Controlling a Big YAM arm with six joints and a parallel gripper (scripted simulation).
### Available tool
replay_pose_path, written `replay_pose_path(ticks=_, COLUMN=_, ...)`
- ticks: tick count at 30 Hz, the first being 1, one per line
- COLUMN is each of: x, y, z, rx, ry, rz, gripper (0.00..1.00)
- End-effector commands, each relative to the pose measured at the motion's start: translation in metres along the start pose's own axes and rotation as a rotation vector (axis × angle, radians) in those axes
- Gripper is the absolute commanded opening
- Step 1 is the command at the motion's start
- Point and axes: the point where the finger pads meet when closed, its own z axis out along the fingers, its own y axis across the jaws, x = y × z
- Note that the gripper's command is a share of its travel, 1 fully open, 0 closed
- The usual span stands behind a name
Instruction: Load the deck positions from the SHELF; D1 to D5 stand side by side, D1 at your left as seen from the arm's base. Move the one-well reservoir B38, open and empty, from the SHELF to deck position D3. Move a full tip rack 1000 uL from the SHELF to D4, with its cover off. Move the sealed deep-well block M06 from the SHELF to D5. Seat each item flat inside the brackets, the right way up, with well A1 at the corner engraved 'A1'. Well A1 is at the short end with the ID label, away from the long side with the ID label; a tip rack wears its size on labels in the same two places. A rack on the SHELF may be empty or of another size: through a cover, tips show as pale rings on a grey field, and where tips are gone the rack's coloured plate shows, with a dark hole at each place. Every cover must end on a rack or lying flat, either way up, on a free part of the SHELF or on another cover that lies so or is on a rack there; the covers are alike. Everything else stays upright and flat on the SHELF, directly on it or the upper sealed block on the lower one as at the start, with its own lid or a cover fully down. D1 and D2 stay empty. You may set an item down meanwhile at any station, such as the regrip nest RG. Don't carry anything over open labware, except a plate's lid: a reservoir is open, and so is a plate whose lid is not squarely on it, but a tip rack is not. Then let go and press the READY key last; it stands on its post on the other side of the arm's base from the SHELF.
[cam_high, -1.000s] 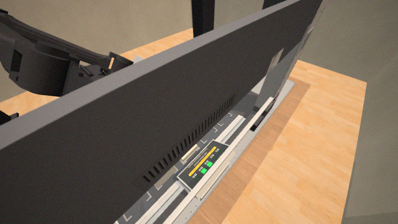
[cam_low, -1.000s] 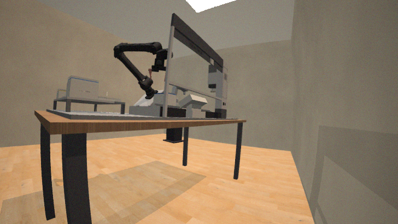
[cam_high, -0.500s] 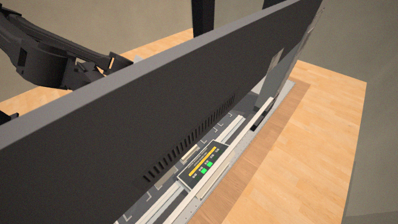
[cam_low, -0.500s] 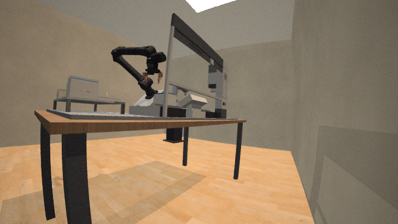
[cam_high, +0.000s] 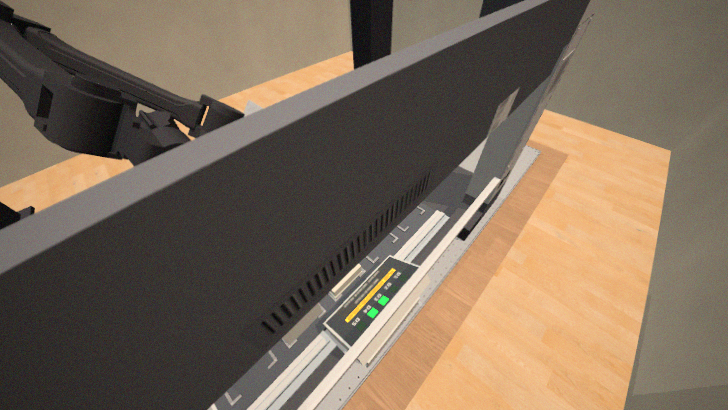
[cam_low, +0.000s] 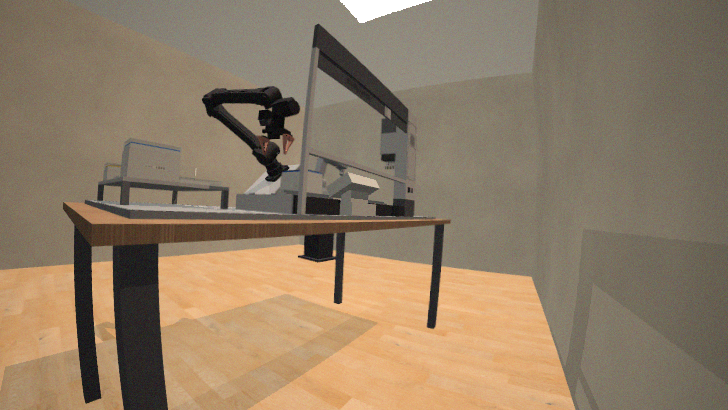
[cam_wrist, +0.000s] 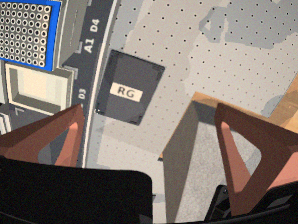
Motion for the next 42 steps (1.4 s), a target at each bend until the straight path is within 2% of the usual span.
replay_pose_path(ticks=1, x=-0.010, y=0.005, z=-0.007, rx=-0.017, ry=-0.010, rz=0.131, gripper=1.00)
replay_pose_path(ticks=17, x=-0.010, y=0.005, z=-0.007, rx=-0.017, ry=-0.008, rz=0.366, gripper=1.00)
replay_pose_path(ticks=18, x=-0.026, y=0.005, z=-0.013, rx=-0.043, ry=-0.013, rz=0.408, gripper=1.00)
replay_pose_path(ticks=22, x=-0.036, y=0.001, z=-0.013, rx=-0.043, ry=-0.015, rz=0.386, gripper=1.00)
replay_pose_path(ticks=37, x=-0.109, y=-0.030, z=-0.015, rx=-0.043, ry=-0.029, rz=0.387, gripper=1.00)
replay_pose_path(ticks=39, x=-0.109, y=-0.030, z=-0.015, rx=-0.043, ry=-0.029, rz=0.387, gripper=1.00)
replay_pose_path(ticks=42, x=-0.122, y=-0.034, z=-0.014, rx=-0.037, ry=-0.029, rz=0.381, gripper=1.00)
